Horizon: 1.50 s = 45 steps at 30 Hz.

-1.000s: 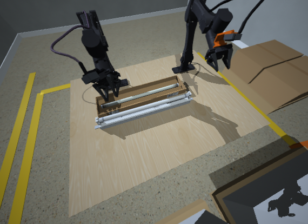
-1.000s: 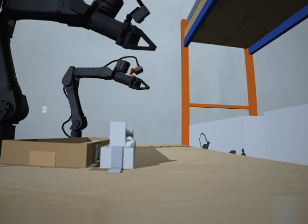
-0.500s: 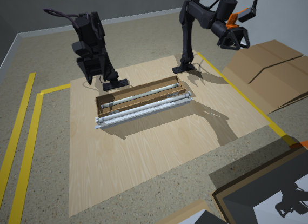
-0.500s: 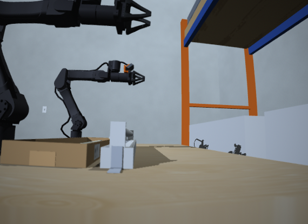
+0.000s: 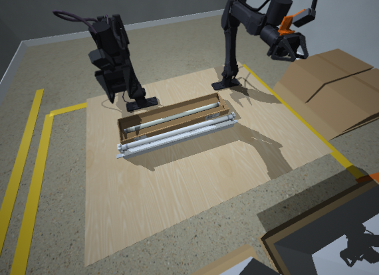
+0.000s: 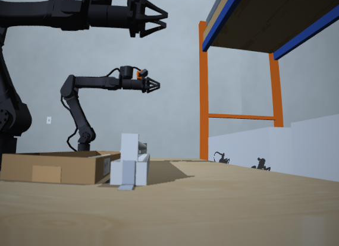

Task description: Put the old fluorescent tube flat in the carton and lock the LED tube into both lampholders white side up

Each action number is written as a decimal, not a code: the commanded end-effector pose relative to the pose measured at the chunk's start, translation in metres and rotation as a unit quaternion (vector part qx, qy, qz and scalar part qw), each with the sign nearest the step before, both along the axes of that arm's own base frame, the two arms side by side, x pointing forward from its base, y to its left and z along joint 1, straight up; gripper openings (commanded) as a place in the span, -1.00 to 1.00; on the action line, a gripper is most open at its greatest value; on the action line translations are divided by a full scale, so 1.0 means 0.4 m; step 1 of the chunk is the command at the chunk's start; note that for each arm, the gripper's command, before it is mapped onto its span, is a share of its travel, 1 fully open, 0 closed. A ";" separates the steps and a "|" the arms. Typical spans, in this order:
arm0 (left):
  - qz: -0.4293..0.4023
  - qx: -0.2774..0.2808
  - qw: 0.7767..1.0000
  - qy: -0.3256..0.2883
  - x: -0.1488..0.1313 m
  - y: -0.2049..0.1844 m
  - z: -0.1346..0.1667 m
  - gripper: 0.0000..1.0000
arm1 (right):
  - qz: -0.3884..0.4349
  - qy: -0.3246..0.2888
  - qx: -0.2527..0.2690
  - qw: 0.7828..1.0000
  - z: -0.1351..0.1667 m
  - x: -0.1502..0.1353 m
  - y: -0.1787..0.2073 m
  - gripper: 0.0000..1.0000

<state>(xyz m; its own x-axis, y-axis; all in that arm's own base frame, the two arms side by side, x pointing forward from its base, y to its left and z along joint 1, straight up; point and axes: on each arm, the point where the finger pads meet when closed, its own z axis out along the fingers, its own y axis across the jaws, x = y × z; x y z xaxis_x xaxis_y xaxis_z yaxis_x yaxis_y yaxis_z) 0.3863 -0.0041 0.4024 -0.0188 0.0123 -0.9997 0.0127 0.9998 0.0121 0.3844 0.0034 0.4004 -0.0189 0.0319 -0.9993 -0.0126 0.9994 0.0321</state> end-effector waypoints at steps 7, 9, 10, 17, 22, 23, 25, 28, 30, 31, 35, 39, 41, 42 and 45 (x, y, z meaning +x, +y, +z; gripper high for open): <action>-0.040 0.075 0.991 0.103 0.050 -0.080 -0.102 -0.02 | -0.004 0.109 0.134 0.985 -0.114 0.028 0.026 -0.02; -0.057 0.101 0.983 0.139 0.063 -0.112 -0.143 -0.02 | -0.014 0.145 0.183 0.972 -0.153 0.033 0.036 -0.02; -0.070 0.119 0.978 0.160 0.068 -0.132 -0.169 -0.02 | -0.023 0.172 0.209 0.962 -0.195 0.034 0.040 -0.02; -0.129 0.204 0.944 0.227 0.088 -0.243 -0.238 -0.02 | -0.070 0.238 0.328 0.911 -0.264 0.043 0.049 -0.02; -0.197 0.268 0.892 0.307 0.072 -0.338 -0.375 -0.02 | -0.118 0.326 0.380 0.858 -0.404 0.018 0.080 -0.02; -0.197 0.268 0.892 0.307 0.072 -0.338 -0.375 -0.02 | -0.118 0.326 0.380 0.858 -0.404 0.018 0.080 -0.02; -0.210 0.283 0.879 0.320 0.066 -0.355 -0.394 -0.02 | -0.144 0.344 0.405 0.834 -0.427 0.011 0.072 -0.02; -0.259 0.342 0.828 0.362 0.034 -0.413 -0.460 -0.02 | -0.186 0.377 0.444 0.792 -0.490 -0.018 0.097 -0.02; -0.288 0.375 0.794 0.382 0.011 -0.449 -0.498 -0.02 | -0.213 0.388 0.466 0.767 -0.515 -0.032 0.101 -0.02; -0.284 0.378 0.797 0.375 0.020 -0.451 -0.480 -0.02 | -0.225 0.390 0.481 0.753 -0.502 -0.023 0.096 -0.02; -0.348 0.436 0.717 0.417 -0.045 -0.524 -0.583 -0.02 | -0.288 0.428 0.499 0.696 -0.600 -0.083 0.114 -0.02; -0.364 0.454 0.697 0.420 -0.050 -0.558 -0.594 -0.02 | -0.333 0.444 0.516 0.653 -0.610 -0.080 0.111 -0.02; -0.364 0.454 0.697 0.420 -0.050 -0.558 -0.594 -0.02 | -0.333 0.444 0.516 0.653 -0.610 -0.080 0.111 -0.02; -0.379 0.463 0.676 0.431 -0.070 -0.570 -0.620 -0.02 | -0.352 0.452 0.516 0.637 -0.628 -0.097 0.120 -0.02; -0.415 0.503 0.611 0.448 -0.119 -0.595 -0.660 -0.02 | -0.418 0.454 0.528 0.583 -0.661 -0.136 0.116 -0.02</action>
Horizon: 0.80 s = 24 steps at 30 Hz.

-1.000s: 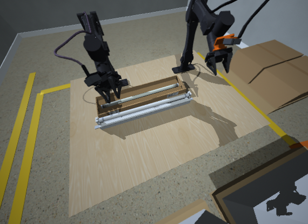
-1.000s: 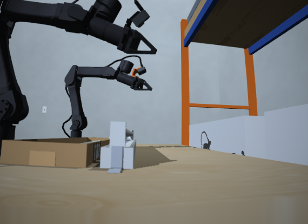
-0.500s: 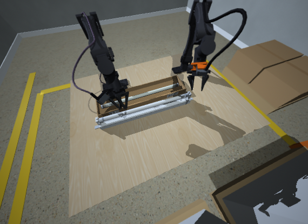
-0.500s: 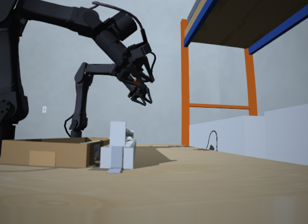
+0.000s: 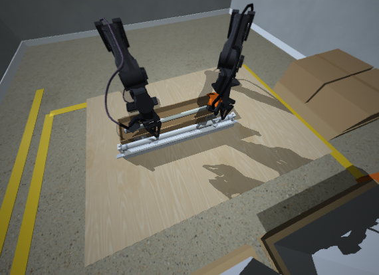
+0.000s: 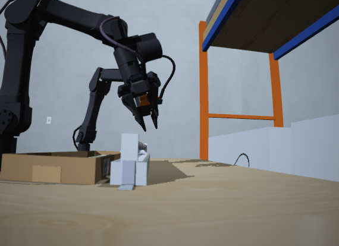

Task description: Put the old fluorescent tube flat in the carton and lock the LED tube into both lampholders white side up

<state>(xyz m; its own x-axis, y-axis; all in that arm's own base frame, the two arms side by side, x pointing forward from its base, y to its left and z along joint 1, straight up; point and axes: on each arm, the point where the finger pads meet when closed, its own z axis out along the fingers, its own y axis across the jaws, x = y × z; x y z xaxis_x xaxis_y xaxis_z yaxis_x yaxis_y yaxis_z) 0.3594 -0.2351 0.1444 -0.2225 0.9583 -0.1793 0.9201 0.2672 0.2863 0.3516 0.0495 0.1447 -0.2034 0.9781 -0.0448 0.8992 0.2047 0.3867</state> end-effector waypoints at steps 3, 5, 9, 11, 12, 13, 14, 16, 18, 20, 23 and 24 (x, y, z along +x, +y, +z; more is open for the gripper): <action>-0.088 0.075 0.992 0.055 -0.072 -0.034 -0.027 -0.02 | -0.110 0.101 0.014 0.989 -0.035 -0.071 0.002 -0.02; -0.103 0.085 0.989 0.063 -0.084 -0.049 -0.040 -0.02 | -0.120 0.113 0.013 0.986 -0.044 -0.077 0.005 -0.02; -0.111 0.086 0.988 0.063 -0.087 -0.060 -0.038 -0.02 | -0.121 0.122 0.009 0.985 -0.054 -0.083 0.007 -0.02; -0.095 0.069 0.992 0.047 -0.071 -0.057 -0.012 -0.02 | -0.112 0.105 0.010 0.988 -0.039 -0.067 -0.003 -0.02; -0.095 0.069 0.992 0.047 -0.071 -0.057 -0.012 -0.02 | -0.112 0.105 0.010 0.988 -0.039 -0.067 -0.003 -0.02; -0.095 0.069 0.992 0.047 -0.071 -0.057 -0.012 -0.02 | -0.112 0.105 0.010 0.988 -0.039 -0.067 -0.003 -0.02; -0.106 0.065 0.991 0.055 -0.090 -0.085 -0.031 -0.02 | -0.100 0.124 0.002 0.987 -0.069 -0.094 -0.002 -0.02; -0.106 0.062 0.991 0.051 -0.094 -0.086 -0.016 -0.02 | -0.095 0.136 -0.002 0.986 -0.086 -0.109 0.003 -0.02; -0.105 0.061 0.991 0.050 -0.091 -0.084 -0.014 -0.02 | -0.096 0.136 -0.002 0.986 -0.086 -0.109 0.003 -0.02; -0.097 0.059 0.992 0.049 -0.079 -0.073 -0.013 -0.02 | -0.098 0.116 0.003 0.988 -0.115 -0.073 0.002 -0.02; -0.103 0.076 0.989 0.069 -0.073 -0.068 -0.115 -0.02 | -0.102 0.113 0.004 0.988 -0.131 -0.069 -0.006 -0.02; -0.104 0.074 0.990 0.066 -0.072 -0.068 -0.114 -0.02 | -0.104 0.113 0.004 0.988 -0.137 -0.067 -0.010 -0.02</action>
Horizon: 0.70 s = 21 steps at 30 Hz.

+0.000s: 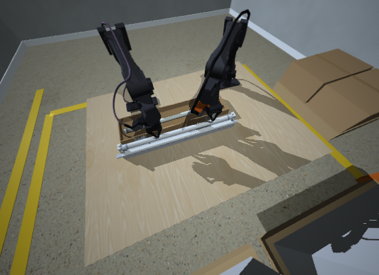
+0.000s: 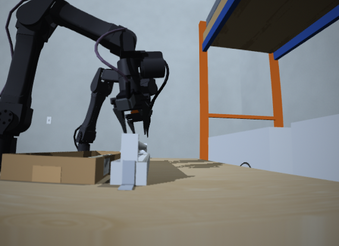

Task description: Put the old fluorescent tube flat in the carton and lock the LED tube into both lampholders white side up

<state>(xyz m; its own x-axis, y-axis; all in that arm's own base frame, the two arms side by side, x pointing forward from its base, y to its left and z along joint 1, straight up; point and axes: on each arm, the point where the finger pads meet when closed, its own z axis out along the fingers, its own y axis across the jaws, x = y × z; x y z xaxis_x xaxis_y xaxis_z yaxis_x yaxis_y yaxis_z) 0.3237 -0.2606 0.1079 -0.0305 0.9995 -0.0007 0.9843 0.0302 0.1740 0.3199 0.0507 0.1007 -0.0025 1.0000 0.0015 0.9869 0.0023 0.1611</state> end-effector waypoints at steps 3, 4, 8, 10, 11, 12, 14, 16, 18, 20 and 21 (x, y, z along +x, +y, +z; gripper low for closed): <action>0.000 -0.017 1.000 -0.015 0.024 -0.006 -0.015 -0.02 | -0.003 -0.008 -0.007 1.000 -0.044 0.017 -0.016 -0.02; -0.004 -0.014 1.000 -0.011 0.012 -0.009 -0.007 -0.02 | 0.004 -0.002 -0.008 1.000 -0.031 0.005 -0.007 -0.02; 0.001 -0.006 1.000 -0.002 0.025 -0.001 -0.071 -0.02 | 0.003 -0.007 -0.008 1.000 -0.069 0.019 -0.008 -0.02; 0.000 -0.007 1.000 -0.004 0.025 0.000 -0.078 -0.02 | 0.000 -0.007 -0.008 1.000 -0.079 0.018 -0.014 -0.02; -0.001 -0.007 1.000 -0.004 0.025 0.000 -0.084 -0.02 | -0.002 -0.007 -0.008 1.000 -0.086 0.019 -0.018 -0.02; -0.001 -0.010 1.000 -0.007 0.028 -0.002 -0.081 -0.02 | -0.003 -0.008 -0.008 1.000 -0.093 0.021 -0.019 -0.02; -0.001 -0.017 1.000 -0.015 0.034 -0.005 -0.075 -0.02 | 0.003 -0.009 -0.008 1.000 -0.105 0.022 -0.009 -0.02; -0.001 -0.015 1.000 -0.013 0.036 -0.005 -0.097 -0.02 | 0.004 -0.011 -0.007 1.000 -0.088 0.026 -0.007 -0.02; -0.008 -0.009 1.000 -0.006 0.024 -0.015 -0.105 -0.02 | 0.004 -0.022 -0.006 1.000 -0.044 0.038 -0.003 -0.02; -0.007 -0.030 0.999 -0.028 0.034 -0.033 -0.046 -0.02 | 0.005 -0.016 -0.007 1.000 -0.055 0.032 -0.004 -0.02; -0.002 -0.031 0.999 -0.030 0.041 -0.025 -0.042 -0.02 | 0.004 -0.028 -0.005 1.000 -0.051 0.045 -0.002 -0.02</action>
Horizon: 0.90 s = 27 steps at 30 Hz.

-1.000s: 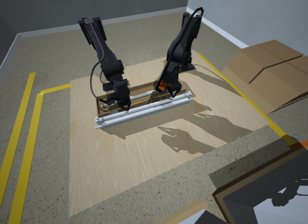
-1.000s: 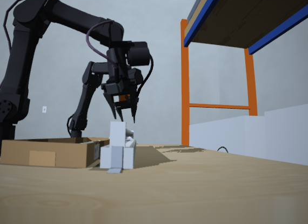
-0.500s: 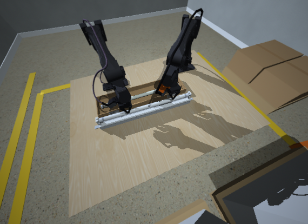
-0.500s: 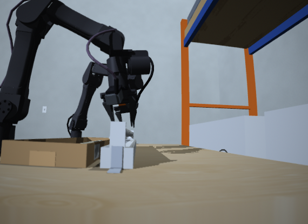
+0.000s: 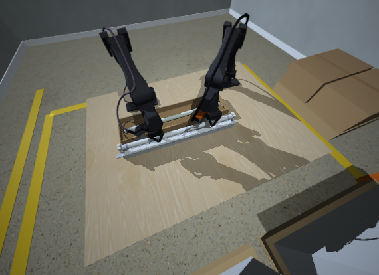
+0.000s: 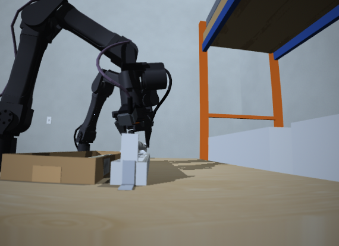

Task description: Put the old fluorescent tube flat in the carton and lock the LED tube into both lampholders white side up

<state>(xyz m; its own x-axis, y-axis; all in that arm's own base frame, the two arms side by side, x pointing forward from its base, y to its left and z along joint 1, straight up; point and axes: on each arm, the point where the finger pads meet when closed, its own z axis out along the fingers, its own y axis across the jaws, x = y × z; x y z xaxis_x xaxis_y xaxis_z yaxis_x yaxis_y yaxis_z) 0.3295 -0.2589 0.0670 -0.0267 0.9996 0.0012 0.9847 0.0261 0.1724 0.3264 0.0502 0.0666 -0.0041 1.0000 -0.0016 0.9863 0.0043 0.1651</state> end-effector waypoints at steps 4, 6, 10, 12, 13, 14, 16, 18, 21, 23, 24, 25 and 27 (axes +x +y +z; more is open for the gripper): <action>0.001 -0.009 1.000 -0.005 0.004 0.000 -0.001 -0.02 | 0.004 -0.020 -0.004 1.000 0.016 0.007 -0.005 -0.02; 0.002 -0.023 1.000 -0.021 0.020 -0.010 0.036 -0.02 | 0.004 -0.002 -0.007 1.000 -0.002 -0.017 -0.009 -0.02; 0.003 -0.025 0.999 -0.024 0.032 -0.018 0.040 -0.78 | 0.004 0.003 -0.008 1.000 0.002 -0.006 -0.007 -0.02; 0.004 -0.024 0.999 -0.025 0.033 -0.017 0.040 -0.78 | 0.004 0.003 -0.008 1.000 0.002 -0.006 -0.007 -0.02; 0.004 -0.024 0.999 -0.025 0.033 -0.017 0.040 -0.78 | 0.004 0.003 -0.008 1.000 0.002 -0.006 -0.007 -0.02; 0.004 -0.024 0.999 -0.025 0.033 -0.017 0.040 -0.78 | 0.004 0.003 -0.008 1.000 0.002 -0.006 -0.007 -0.02; 0.004 -0.024 0.999 -0.025 0.033 -0.017 0.040 -0.78 | 0.004 0.003 -0.008 1.000 0.002 -0.006 -0.007 -0.02; 0.004 -0.024 0.999 -0.025 0.033 -0.017 0.040 -0.78 | 0.004 0.003 -0.008 1.000 0.002 -0.006 -0.007 -0.02; 0.004 -0.024 0.999 -0.025 0.033 -0.017 0.040 -0.78 | 0.004 0.003 -0.008 1.000 0.002 -0.006 -0.007 -0.02; 0.004 -0.024 0.999 -0.025 0.033 -0.017 0.040 -0.78 | 0.004 0.003 -0.008 1.000 0.002 -0.006 -0.007 -0.02; 0.004 -0.024 0.999 -0.025 0.033 -0.017 0.040 -0.78 | 0.004 0.003 -0.008 1.000 0.002 -0.006 -0.007 -0.02; 0.004 -0.024 0.999 -0.025 0.033 -0.017 0.040 -0.78 | 0.004 0.003 -0.008 1.000 0.002 -0.006 -0.007 -0.78; 0.004 -0.024 0.999 -0.025 0.033 -0.017 0.040 -0.78 | 0.003 0.003 -0.008 1.000 0.002 -0.006 -0.007 -0.78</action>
